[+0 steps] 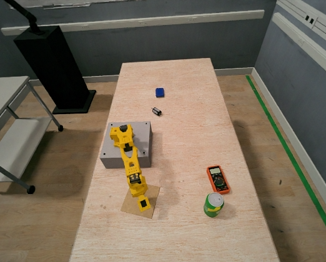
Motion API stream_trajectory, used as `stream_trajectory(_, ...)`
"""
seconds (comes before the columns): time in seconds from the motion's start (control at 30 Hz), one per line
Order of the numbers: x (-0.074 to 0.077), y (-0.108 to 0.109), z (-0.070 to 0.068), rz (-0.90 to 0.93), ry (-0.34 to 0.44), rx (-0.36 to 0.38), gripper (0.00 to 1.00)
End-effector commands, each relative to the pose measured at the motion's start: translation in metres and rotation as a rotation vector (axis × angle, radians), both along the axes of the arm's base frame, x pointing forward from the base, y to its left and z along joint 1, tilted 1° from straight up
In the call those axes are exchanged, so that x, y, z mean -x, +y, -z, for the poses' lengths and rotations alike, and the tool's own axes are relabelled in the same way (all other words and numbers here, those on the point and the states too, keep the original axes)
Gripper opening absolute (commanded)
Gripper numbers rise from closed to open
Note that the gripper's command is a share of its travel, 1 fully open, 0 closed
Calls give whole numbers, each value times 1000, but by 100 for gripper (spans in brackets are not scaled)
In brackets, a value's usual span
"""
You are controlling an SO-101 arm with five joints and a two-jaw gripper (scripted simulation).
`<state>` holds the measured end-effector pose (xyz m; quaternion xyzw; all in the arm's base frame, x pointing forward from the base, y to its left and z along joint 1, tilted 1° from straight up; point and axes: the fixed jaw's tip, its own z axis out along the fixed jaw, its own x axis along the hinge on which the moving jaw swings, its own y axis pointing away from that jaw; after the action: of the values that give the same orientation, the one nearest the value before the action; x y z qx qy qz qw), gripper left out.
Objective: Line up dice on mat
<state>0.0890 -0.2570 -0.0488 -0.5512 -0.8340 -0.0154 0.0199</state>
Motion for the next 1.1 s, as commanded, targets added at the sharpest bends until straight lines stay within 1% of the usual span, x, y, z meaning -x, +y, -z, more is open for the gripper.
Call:
stream_trajectory(0.0, -4, -3, -7, -4, -8, 23, 0)
stream_trajectory(0.2, -3, -5, -6, -1, -11, 33, 0)
stream_trajectory(0.77, -2, -16, 2, 17, -31, 96, 0)
stream_trajectory(1.07, -2, -18, 3, 19, -33, 103, 0)
